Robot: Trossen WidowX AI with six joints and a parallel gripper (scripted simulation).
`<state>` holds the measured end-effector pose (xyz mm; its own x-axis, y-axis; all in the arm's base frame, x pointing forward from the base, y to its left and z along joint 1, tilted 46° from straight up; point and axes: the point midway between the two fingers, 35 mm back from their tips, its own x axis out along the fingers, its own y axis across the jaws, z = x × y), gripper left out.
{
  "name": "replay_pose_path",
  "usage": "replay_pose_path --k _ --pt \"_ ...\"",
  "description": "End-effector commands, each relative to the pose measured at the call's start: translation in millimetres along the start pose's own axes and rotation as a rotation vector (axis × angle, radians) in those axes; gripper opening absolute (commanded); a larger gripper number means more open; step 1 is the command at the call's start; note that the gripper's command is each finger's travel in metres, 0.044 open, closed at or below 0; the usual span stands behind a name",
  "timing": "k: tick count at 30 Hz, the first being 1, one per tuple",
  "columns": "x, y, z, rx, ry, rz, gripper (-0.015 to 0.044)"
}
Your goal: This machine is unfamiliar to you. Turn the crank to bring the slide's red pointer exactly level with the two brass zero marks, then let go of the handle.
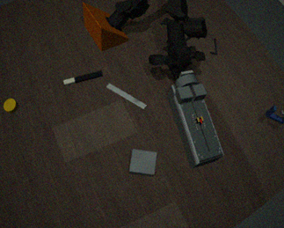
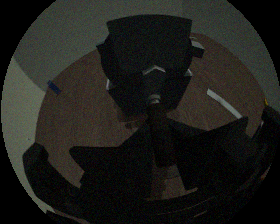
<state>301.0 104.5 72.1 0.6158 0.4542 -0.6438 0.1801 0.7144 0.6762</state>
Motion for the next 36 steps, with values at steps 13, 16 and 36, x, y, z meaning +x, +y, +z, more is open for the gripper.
replay_pose_path --k 13,16,36 --pt "-1.0 10.7 0.7 -0.011 0.005 0.025 0.0000" --pt "-1.2 11.1 0.8 -0.011 0.005 0.025 0.0000" --pt "-2.2 13.6 1.5 -0.011 0.005 0.025 0.0000"
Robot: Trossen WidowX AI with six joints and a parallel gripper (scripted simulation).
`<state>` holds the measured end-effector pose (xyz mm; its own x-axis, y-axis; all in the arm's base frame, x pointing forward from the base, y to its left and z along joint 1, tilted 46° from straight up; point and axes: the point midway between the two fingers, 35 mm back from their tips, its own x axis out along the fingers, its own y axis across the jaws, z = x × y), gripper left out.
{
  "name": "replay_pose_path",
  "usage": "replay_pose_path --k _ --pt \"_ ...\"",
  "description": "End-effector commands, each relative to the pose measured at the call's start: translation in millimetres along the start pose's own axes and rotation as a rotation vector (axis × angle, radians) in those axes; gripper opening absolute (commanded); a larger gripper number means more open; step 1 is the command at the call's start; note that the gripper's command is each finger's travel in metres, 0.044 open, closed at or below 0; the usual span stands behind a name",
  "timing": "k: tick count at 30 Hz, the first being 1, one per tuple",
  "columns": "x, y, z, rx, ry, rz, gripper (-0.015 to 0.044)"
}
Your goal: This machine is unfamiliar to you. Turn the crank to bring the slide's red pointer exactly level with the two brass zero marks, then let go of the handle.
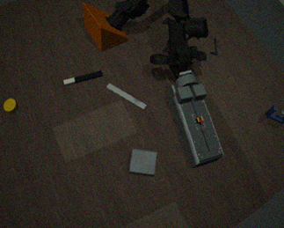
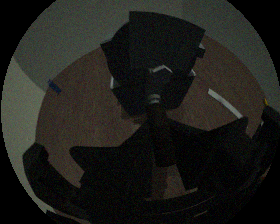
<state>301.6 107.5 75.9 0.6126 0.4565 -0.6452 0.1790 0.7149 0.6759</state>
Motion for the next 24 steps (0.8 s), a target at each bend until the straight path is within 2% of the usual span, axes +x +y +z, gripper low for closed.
replay_pose_path --k 1,24 --pt "-1.6 9.0 1.3 -0.009 0.001 0.025 0.0000" --pt "-3.4 12.5 2.6 -0.009 0.001 0.025 0.0000"
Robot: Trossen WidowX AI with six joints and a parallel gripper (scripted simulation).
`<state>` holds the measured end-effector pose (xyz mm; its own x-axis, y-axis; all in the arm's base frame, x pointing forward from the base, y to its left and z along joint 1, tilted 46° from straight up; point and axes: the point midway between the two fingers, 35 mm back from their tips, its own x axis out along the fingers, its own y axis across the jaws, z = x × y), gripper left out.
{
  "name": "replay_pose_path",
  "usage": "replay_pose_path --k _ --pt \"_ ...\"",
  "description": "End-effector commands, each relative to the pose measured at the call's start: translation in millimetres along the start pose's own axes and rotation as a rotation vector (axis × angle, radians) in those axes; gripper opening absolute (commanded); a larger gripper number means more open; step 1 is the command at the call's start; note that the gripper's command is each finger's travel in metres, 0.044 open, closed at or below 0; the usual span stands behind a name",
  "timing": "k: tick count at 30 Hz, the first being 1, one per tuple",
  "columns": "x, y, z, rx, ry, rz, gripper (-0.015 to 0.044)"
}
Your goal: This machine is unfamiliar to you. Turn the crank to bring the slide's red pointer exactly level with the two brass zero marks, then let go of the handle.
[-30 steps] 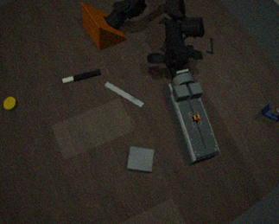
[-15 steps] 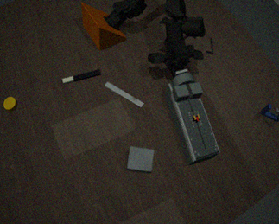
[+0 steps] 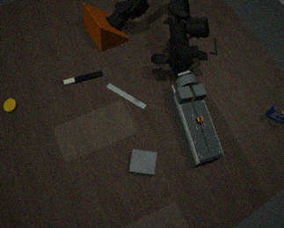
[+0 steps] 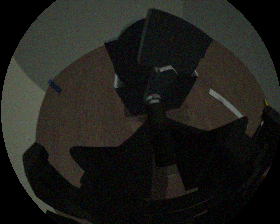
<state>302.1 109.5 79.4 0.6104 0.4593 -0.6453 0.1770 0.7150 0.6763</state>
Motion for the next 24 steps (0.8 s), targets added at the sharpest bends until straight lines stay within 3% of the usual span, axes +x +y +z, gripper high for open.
replay_pose_path --k 1,24 --pt "-2.5 8.7 2.1 -0.008 -0.002 0.024 0.0000" --pt "-6.0 13.5 4.9 -0.008 -0.002 0.024 0.0000"
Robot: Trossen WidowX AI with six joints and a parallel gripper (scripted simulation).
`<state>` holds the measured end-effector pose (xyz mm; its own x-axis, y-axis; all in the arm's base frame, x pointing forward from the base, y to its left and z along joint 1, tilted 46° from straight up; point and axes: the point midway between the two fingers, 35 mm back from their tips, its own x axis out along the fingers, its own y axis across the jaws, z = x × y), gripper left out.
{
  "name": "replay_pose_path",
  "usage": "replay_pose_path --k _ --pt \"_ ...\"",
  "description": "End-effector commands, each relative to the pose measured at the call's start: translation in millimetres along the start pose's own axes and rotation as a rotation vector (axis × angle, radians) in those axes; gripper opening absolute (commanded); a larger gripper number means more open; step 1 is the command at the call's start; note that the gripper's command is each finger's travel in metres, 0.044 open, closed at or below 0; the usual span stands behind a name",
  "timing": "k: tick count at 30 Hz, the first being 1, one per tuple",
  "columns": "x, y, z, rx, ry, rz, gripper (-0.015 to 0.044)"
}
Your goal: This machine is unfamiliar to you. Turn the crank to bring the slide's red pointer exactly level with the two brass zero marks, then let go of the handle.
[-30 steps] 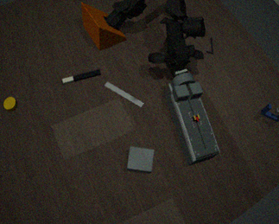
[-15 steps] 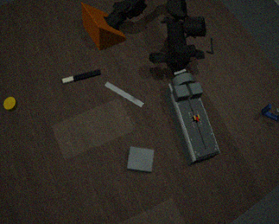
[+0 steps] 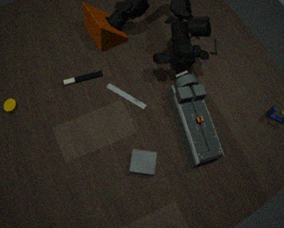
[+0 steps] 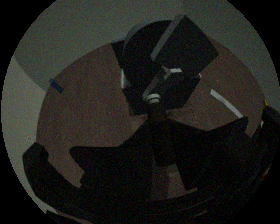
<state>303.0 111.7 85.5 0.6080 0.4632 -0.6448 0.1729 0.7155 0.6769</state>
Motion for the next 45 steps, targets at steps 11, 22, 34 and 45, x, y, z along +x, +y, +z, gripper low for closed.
replay_pose_path --k 11,22,34,45 --pt "-6 10 5 -0.005 -0.006 0.021 0.0000" --pt "-11 13 9 -0.005 -0.006 0.021 0.0000" --pt "-18 15 17 -0.005 -0.006 0.021 0.0000" --pt "-28 12 26 -0.006 -0.006 0.020 0.0000"
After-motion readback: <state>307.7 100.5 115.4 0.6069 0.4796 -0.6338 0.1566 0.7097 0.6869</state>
